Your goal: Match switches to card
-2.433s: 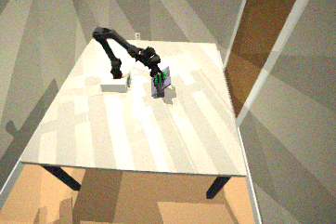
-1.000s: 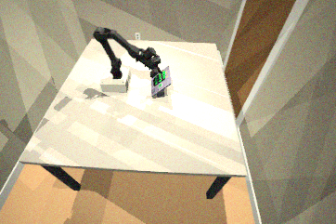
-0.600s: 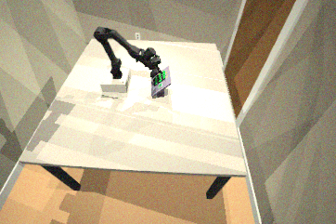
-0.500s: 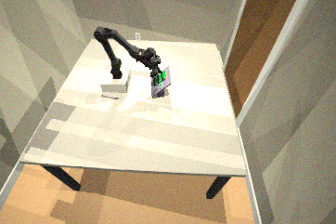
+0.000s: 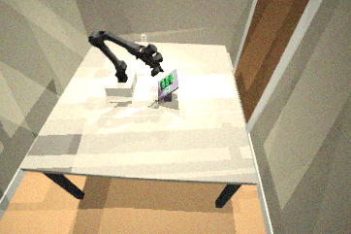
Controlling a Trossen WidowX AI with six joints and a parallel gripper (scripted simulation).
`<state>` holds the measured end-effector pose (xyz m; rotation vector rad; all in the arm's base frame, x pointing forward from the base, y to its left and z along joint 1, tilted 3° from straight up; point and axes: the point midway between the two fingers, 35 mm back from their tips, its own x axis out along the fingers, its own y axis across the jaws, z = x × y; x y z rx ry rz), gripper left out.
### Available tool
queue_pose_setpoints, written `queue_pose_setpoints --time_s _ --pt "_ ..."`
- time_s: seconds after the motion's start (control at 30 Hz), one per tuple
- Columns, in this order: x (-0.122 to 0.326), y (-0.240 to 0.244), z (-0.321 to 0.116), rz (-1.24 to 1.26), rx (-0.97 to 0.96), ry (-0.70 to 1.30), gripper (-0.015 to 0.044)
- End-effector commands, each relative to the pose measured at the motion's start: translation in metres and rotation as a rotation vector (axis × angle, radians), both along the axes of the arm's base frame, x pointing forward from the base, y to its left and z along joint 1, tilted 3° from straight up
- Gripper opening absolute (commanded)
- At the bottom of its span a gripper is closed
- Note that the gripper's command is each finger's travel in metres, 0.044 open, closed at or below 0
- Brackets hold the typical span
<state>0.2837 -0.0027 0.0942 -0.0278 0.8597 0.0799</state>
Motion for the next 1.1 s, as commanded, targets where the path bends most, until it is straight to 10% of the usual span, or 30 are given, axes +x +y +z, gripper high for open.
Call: queue_pose_setpoints --time_s 0.0,1.07 --pt "-0.006 0.000 0.006 0.006 0.001 0.007 0.0000" --pt "0.032 -0.018 -0.038 0.005 0.001 -0.021 0.0000"
